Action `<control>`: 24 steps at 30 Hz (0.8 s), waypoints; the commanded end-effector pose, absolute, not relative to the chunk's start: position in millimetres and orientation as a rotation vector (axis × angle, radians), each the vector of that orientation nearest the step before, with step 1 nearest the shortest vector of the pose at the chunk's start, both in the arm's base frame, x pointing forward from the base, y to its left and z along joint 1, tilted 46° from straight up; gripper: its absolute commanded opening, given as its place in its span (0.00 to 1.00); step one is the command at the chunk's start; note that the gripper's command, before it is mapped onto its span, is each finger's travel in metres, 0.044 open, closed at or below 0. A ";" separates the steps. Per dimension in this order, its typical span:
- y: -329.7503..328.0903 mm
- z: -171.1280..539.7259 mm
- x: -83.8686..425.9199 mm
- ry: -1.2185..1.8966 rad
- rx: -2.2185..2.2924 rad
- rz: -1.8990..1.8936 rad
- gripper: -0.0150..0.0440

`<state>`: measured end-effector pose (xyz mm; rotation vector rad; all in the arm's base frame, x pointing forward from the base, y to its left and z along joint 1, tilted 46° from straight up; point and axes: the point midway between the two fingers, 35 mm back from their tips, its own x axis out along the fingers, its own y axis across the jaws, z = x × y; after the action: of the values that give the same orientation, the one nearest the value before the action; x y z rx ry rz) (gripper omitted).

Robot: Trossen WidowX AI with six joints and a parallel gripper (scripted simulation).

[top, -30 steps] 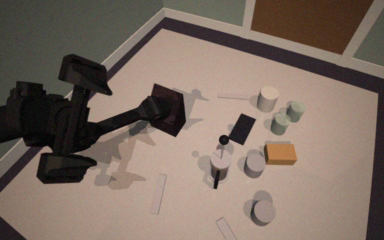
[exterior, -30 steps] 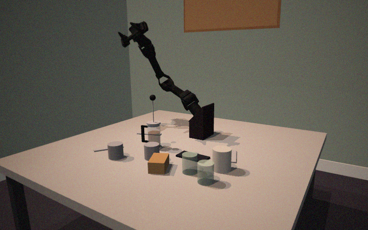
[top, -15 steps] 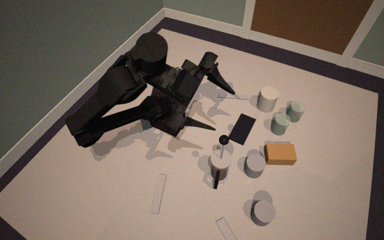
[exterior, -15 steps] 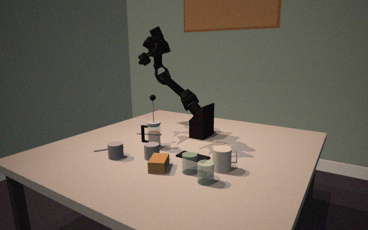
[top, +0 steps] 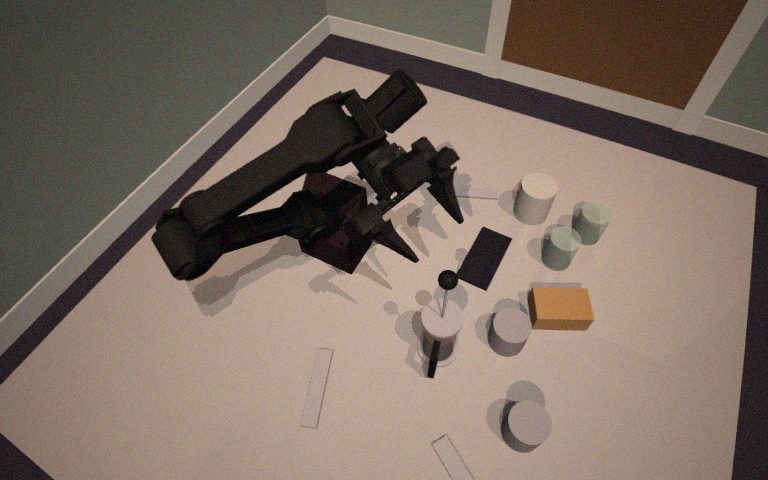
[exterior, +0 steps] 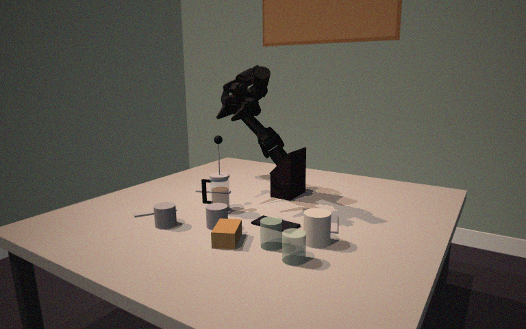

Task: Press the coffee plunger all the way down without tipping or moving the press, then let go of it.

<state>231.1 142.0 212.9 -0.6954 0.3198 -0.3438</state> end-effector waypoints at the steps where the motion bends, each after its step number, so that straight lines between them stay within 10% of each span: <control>1: 127.0 199.5 233.1 0.316 -0.701 -0.352 1.00; 24: 99.7 172.7 249.7 0.323 -0.699 -0.350 1.00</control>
<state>245.8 101.2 174.9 -0.6965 0.3177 -0.3546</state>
